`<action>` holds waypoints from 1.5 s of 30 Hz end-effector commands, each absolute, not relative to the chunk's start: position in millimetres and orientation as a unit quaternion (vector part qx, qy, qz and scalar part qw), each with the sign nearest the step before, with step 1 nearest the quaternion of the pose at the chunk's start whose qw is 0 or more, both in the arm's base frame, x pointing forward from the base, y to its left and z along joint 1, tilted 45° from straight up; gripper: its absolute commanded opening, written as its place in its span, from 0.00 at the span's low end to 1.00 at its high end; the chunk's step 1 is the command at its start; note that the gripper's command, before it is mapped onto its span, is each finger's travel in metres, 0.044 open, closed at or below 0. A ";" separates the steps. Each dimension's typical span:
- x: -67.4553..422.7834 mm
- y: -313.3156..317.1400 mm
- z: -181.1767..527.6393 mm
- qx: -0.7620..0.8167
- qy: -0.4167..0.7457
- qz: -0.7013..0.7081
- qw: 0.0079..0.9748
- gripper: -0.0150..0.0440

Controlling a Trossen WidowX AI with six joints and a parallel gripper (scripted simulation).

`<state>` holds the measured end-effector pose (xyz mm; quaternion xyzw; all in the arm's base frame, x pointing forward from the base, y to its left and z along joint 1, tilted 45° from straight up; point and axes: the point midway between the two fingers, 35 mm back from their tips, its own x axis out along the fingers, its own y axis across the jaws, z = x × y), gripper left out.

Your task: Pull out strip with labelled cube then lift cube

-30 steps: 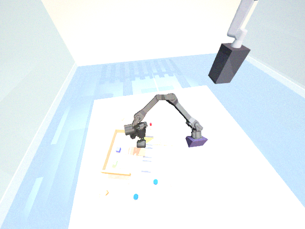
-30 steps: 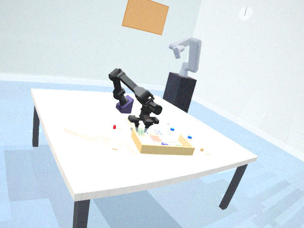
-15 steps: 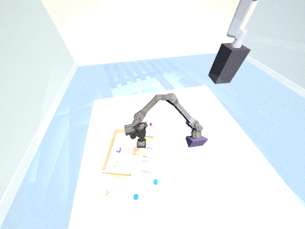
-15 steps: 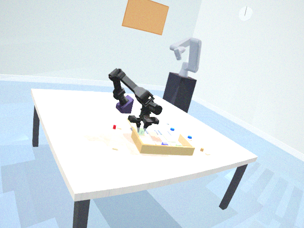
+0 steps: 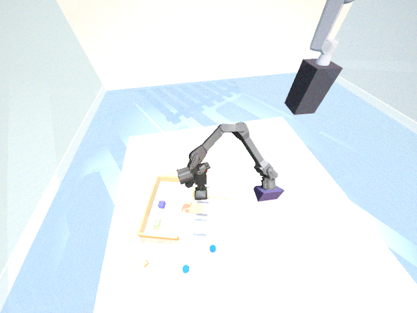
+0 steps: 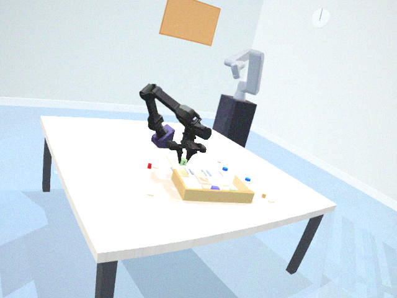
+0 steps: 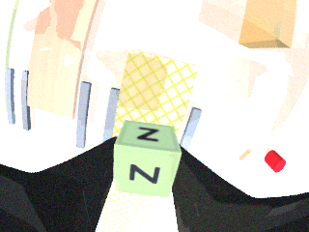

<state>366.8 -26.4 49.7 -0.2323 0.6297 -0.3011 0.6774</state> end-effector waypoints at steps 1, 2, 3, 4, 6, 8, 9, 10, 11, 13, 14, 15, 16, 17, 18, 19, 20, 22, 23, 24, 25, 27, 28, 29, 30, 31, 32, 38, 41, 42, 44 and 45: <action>347.2 -18.0 54.6 -0.232 0.632 -0.301 0.675 0.25; 346.3 -17.6 54.8 -0.232 0.632 -0.301 0.675 0.25; 346.3 -17.6 54.8 -0.232 0.632 -0.301 0.675 0.25; 346.3 -17.6 54.8 -0.232 0.632 -0.301 0.675 0.25; 345.7 -17.5 54.8 -0.232 0.632 -0.301 0.675 0.25; 341.2 -16.8 54.3 -0.232 0.633 -0.301 0.675 0.25; 337.7 -16.3 53.8 -0.232 0.633 -0.301 0.675 0.25; 334.1 -15.8 53.4 -0.232 0.633 -0.301 0.675 0.25; 330.5 -15.4 53.0 -0.232 0.633 -0.301 0.675 0.25; 323.2 -14.6 52.0 -0.232 0.633 -0.301 0.675 0.25; 319.5 -14.3 51.6 -0.232 0.633 -0.301 0.675 0.25; 315.8 -14.0 51.1 -0.232 0.633 -0.301 0.674 0.25; 312.2 -13.7 50.5 -0.232 0.633 -0.301 0.674 0.25; 308.4 -13.5 50.0 -0.232 0.633 -0.301 0.674 0.25; 304.7 -13.3 49.5 -0.232 0.633 -0.301 0.674 0.25; 301.7 -13.2 49.0 -0.233 0.633 -0.301 0.674 0.25; 300.0 -13.1 48.8 -0.233 0.633 -0.301 0.674 0.25; 299.4 -13.1 48.7 -0.233 0.633 -0.301 0.674 0.25; 299.4 -12.5 49.2 -0.233 0.633 -0.301 0.674 0.25; 299.5 -10.7 50.9 -0.232 0.633 -0.300 0.674 0.25; 299.6 -7.8 53.7 -0.232 0.633 -0.300 0.674 0.25; 299.7 -0.2 61.2 -0.232 0.634 -0.300 0.674 0.25; 299.5 3.6 65.0 -0.232 0.634 -0.300 0.674 0.25; 299.3 7.3 68.9 -0.232 0.634 -0.300 0.674 0.25; 299.0 10.1 71.8 -0.232 0.634 -0.300 0.674 0.25; 298.8 11.8 73.6 -0.232 0.634 -0.300 0.674 0.25; 298.8 12.4 74.2 -0.232 0.634 -0.300 0.674 0.25; 298.8 12.4 74.2 -0.232 0.634 -0.300 0.674 0.25; 298.8 12.4 74.2 -0.232 0.634 -0.300 0.674 0.25; 298.8 12.4 74.2 -0.232 0.634 -0.300 0.674 0.25; 298.8 12.4 74.2 -0.232 0.634 -0.300 0.674 0.25; 298.8 12.4 74.2 -0.232 0.634 -0.300 0.674 0.25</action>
